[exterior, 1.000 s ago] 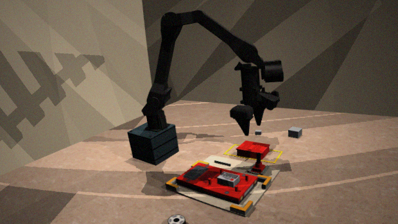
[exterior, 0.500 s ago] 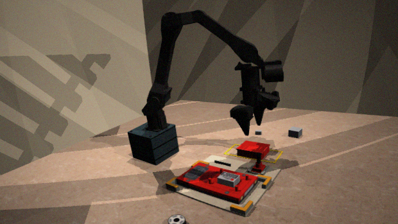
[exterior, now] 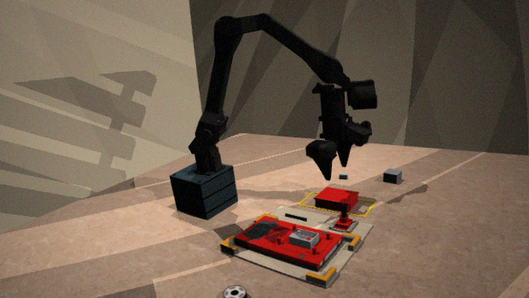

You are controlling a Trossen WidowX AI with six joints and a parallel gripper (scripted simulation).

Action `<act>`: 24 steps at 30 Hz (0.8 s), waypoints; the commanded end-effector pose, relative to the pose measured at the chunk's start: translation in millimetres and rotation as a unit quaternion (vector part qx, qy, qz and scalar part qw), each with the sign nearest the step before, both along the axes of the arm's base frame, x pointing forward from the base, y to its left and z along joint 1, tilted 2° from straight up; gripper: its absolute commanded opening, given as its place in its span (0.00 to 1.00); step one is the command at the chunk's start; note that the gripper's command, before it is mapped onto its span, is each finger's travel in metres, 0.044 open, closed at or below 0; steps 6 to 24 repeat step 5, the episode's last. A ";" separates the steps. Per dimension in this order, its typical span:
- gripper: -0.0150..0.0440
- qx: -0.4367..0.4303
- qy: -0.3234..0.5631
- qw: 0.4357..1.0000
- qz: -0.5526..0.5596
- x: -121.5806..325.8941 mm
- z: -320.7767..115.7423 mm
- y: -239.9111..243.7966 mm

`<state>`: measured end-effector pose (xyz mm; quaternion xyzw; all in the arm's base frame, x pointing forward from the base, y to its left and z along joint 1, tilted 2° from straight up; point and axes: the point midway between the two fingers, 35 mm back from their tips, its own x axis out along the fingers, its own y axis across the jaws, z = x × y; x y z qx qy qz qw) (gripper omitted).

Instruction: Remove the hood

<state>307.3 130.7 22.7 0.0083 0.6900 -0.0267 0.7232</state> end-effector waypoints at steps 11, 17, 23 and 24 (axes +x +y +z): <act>1.00 0.000 0.002 1.000 -0.002 -0.8 -0.2 0.0; 1.00 0.000 0.002 1.000 -0.002 -0.8 -0.2 0.0; 1.00 0.000 0.002 1.000 -0.002 -0.8 -0.2 0.0; 1.00 0.000 0.002 1.000 -0.002 -0.8 -0.2 0.0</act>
